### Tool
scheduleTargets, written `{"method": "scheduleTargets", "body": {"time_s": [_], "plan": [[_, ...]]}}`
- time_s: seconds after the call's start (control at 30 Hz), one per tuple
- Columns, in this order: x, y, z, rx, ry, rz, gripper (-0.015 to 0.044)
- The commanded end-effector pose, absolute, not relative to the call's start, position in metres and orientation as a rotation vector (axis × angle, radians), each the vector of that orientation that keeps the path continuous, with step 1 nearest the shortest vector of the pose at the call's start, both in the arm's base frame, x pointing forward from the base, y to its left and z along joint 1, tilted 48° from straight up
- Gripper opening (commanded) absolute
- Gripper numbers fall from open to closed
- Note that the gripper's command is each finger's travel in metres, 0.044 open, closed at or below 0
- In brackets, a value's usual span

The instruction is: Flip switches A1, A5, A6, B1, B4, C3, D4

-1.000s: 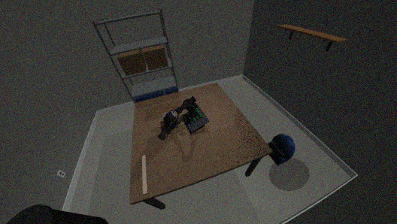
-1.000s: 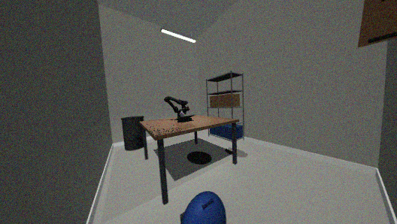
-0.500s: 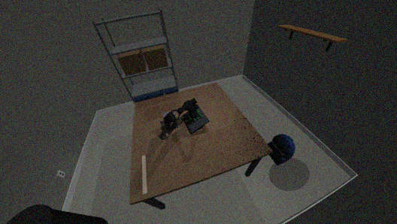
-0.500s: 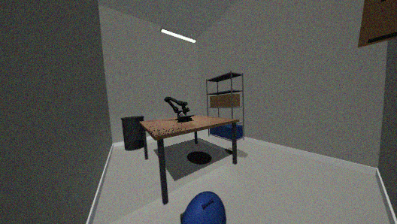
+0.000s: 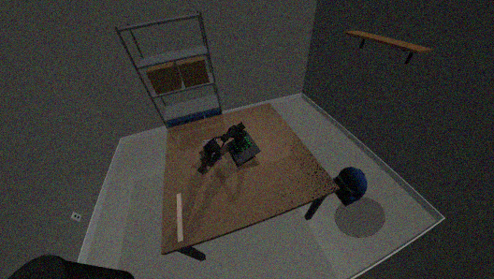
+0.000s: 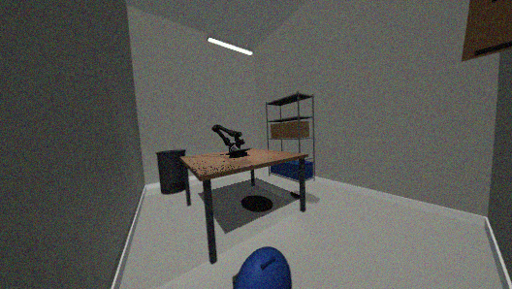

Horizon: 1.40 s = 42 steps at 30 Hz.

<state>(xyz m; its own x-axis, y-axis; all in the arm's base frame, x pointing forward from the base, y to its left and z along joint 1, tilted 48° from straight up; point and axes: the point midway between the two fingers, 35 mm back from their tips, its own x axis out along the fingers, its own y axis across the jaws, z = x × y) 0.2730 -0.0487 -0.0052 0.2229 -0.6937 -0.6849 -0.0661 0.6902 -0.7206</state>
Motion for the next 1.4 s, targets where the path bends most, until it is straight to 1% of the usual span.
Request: {"method": "scheduleTargets", "body": {"time_s": [0.0, 1.37], "plan": [[0.2719, -0.0491, -0.0063, -0.728, 1.297, -0.488, 0.0], [0.2726, -0.0518, -0.0088, -0.728, 1.297, -0.488, 0.0]]}}
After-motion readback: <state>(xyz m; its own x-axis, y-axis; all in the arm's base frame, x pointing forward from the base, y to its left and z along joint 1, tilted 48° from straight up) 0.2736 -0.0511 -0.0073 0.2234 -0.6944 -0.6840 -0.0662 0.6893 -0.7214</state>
